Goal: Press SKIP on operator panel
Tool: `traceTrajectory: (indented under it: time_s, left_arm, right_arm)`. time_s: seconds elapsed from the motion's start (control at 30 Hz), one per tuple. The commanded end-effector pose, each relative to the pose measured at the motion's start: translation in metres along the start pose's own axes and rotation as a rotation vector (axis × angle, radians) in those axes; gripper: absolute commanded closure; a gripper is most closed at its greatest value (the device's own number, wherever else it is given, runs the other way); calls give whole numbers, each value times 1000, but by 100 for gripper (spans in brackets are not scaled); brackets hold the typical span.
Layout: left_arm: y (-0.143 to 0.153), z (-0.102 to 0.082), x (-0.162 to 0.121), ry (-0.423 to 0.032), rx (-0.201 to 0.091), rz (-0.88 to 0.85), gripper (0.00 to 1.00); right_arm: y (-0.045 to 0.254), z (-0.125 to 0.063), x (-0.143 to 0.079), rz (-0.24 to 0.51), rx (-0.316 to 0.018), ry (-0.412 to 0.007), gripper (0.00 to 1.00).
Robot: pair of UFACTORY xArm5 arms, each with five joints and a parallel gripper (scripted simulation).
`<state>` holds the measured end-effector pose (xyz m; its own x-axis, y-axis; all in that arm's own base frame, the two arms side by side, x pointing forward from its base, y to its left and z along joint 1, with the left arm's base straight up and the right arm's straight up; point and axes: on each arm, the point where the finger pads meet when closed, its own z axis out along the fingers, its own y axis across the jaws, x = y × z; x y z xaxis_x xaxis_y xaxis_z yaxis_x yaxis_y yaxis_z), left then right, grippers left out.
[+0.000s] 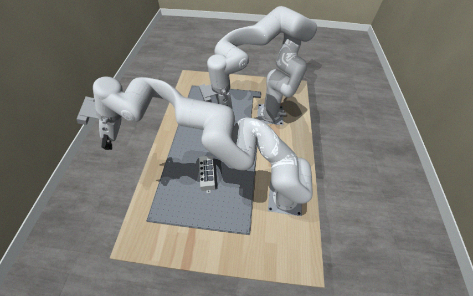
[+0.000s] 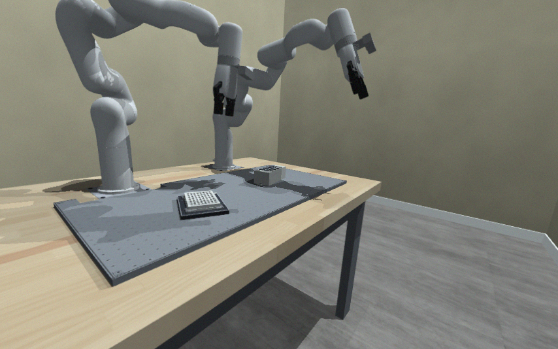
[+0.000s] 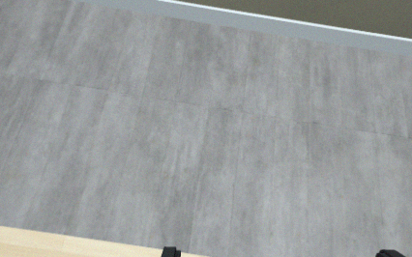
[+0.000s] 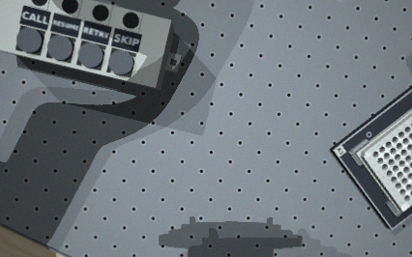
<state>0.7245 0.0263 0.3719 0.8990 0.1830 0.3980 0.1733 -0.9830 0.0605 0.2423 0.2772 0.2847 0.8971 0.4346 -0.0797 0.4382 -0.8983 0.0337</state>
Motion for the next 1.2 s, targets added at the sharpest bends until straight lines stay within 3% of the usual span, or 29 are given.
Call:
traceTrajectory:
  time_s: [0.0,0.33,0.67,0.9,1.17]
  left_arm:
    - [0,-2,1,4,-1,0,0]
    - [0,-2,1,4,-1,0,0]
    - [0,-2,1,4,-1,0,0]
    - [0,-2,1,4,-1,0,0]
    - [0,-2,1,4,-1,0,0]
  right_arm:
    - [0,-15,-1,0,0,-1,0]
    - [0,-17,-1,-3,0,1,0]
    - [2,-32,-4,-18,4,10,0]
    - [4,-58,-10,-46,10,26,0]
    - [11,-102,-25,-95,21,56,0]
